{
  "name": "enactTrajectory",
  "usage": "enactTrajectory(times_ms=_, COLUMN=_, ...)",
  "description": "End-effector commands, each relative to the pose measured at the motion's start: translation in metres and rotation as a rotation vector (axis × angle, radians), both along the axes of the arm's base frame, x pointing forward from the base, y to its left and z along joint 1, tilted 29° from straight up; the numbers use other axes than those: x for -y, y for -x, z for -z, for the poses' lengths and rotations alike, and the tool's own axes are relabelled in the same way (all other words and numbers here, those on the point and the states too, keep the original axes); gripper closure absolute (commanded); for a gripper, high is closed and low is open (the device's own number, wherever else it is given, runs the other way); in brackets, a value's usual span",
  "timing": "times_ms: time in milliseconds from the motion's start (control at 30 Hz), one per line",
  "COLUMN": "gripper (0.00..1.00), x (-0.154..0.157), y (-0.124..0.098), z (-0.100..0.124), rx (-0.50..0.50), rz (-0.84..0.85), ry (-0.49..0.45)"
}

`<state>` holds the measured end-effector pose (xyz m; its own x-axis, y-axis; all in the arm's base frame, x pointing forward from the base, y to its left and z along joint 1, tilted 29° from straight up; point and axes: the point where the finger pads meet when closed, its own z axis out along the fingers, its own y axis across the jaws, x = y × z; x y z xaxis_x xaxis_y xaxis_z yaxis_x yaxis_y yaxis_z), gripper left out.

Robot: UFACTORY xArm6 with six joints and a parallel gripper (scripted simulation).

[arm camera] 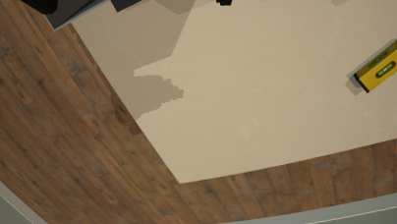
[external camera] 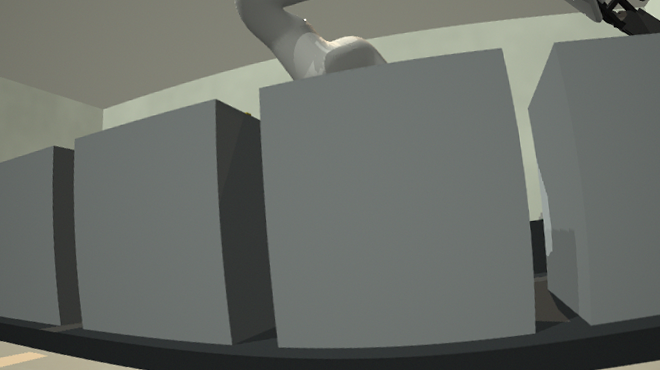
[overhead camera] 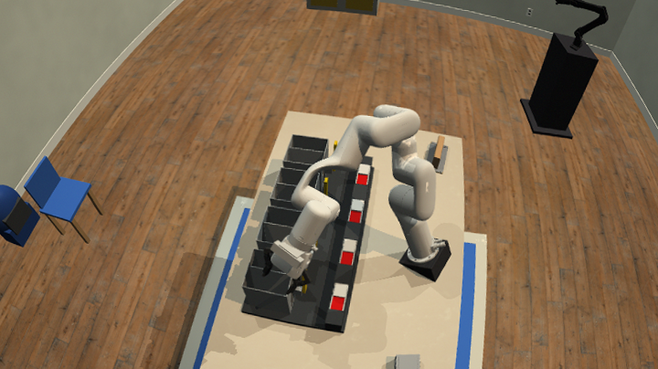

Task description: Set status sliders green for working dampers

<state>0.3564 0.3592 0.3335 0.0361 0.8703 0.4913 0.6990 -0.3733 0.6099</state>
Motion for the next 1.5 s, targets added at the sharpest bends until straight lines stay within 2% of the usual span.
enactTrajectory(times_ms=0, gripper=0.0, x=-0.001, y=0.0, z=-0.002, rx=0.002, rz=-0.001, ry=-0.003)
enactTrajectory(times_ms=567, gripper=0.0, x=-0.001, y=0.0, z=-0.002, rx=0.002, rz=-0.001, ry=-0.003)
enactTrajectory(times_ms=700, gripper=0.0, x=0.009, y=0.0, z=-0.005, rx=-0.002, rz=0.018, ry=-0.008)
enactTrajectory(times_ms=1033, gripper=0.0, x=0.105, y=0.006, z=-0.034, rx=-0.069, rz=0.222, ry=-0.063)
enactTrajectory(times_ms=1100, gripper=0.0, x=0.105, y=0.006, z=-0.034, rx=-0.069, rz=0.222, ry=-0.063)
enactTrajectory(times_ms=1133, gripper=0.0, x=0.13, y=0.007, z=-0.041, rx=-0.086, rz=0.274, ry=-0.077)
enactTrajectory(times_ms=1233, gripper=0.0, x=0.148, y=0.009, z=-0.046, rx=-0.099, rz=0.311, ry=-0.088)
enactTrajectory(times_ms=1467, gripper=0.0, x=0.218, y=0.013, z=-0.067, rx=-0.148, rz=0.459, ry=-0.128)
